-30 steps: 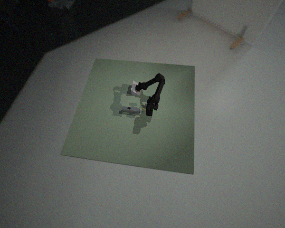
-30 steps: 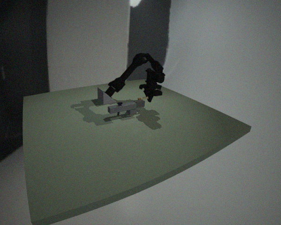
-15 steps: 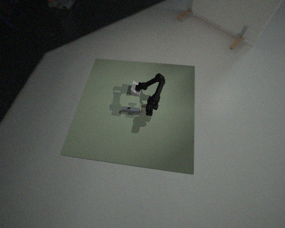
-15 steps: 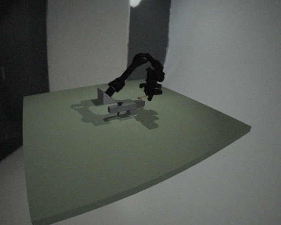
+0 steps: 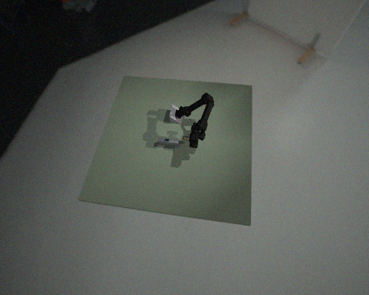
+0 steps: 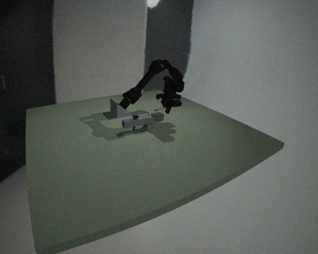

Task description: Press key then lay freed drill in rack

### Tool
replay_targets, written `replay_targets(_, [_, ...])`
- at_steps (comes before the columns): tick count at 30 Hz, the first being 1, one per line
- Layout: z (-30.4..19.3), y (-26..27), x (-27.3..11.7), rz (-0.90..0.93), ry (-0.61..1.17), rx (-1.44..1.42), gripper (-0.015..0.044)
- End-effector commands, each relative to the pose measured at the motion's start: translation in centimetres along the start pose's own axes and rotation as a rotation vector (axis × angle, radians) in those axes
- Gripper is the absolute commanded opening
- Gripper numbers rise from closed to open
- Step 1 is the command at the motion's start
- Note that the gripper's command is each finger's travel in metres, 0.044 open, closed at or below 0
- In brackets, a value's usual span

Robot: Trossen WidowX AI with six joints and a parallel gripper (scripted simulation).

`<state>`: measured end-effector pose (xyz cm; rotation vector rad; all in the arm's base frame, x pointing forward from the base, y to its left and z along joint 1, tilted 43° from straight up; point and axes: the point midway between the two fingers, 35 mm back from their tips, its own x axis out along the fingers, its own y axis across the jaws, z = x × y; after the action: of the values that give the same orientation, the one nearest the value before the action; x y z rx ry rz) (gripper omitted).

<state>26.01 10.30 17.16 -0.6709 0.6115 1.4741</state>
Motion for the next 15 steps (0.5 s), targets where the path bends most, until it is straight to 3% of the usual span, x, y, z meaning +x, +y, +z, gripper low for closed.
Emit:
replay_targets(1, [0.2,0.7,0.0,-0.007,-0.002,-0.001,0.0000])
replay_targets(15, [0.6,2.9,0.1,-0.006,-0.003,-0.001,0.0000])
